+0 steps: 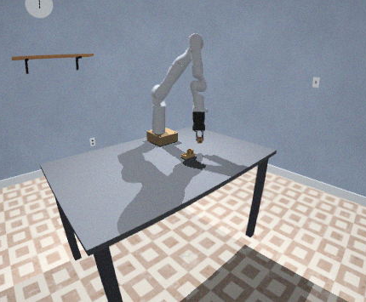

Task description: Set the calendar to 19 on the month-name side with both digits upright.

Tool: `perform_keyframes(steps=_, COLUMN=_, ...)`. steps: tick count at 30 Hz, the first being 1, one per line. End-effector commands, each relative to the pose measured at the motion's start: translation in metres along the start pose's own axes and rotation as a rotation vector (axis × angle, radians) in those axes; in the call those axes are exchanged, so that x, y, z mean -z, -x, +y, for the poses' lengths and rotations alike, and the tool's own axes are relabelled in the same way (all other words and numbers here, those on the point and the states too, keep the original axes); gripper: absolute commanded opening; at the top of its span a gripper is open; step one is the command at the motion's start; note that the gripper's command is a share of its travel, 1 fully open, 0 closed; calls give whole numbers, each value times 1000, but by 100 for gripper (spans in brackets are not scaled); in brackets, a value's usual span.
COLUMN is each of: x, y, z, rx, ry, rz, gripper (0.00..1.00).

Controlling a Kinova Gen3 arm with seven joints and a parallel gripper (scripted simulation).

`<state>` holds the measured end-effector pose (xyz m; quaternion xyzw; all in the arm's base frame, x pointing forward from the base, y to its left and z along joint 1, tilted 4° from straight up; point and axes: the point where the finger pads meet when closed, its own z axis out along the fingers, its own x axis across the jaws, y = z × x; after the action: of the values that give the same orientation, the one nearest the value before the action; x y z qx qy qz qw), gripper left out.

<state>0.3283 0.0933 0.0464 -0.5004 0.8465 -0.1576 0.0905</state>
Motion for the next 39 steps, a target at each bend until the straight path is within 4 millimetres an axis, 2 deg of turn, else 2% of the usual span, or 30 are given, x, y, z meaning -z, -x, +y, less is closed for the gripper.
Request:
perform_keyframes(steps=1, x=1, y=1, z=-3, rx=-12, ry=4, rz=-8, gripper=57)
perform_keyframes(steps=39, x=2, y=12, z=-3, rx=-8, ry=110, rz=-38, gripper=57)
